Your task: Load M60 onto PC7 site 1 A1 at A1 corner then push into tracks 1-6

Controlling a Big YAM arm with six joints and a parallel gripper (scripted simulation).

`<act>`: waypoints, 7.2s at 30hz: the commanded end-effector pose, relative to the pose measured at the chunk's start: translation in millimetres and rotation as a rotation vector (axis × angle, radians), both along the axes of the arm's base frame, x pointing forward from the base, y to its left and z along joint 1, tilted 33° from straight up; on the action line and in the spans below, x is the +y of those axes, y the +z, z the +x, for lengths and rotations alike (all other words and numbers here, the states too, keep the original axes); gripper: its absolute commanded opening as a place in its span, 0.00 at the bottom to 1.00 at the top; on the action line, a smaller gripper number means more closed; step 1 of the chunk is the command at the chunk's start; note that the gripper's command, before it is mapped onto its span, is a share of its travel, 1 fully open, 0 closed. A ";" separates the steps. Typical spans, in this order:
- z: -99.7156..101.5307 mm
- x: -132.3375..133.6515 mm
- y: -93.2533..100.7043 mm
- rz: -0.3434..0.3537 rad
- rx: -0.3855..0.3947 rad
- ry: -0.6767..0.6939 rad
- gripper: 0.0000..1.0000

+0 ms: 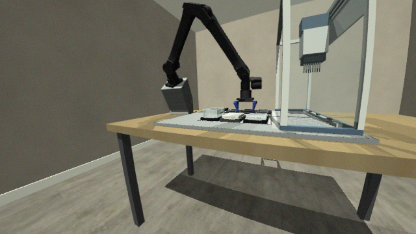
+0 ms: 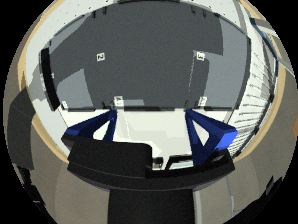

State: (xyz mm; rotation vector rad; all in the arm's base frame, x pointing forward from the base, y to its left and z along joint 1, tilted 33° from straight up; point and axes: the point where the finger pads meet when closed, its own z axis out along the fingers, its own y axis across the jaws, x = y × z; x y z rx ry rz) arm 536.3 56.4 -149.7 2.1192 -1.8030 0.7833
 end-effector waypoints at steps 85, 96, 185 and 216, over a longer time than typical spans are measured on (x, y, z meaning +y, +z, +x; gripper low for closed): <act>-12.7 46.5 70.4 0.027 -0.018 0.018 1.00; -23.0 68.6 107.8 0.029 -0.020 0.018 1.00; -5.1 158.7 -72.7 0.033 -0.018 -0.001 1.00; -0.4 147.3 -88.9 0.031 -0.015 -0.001 1.00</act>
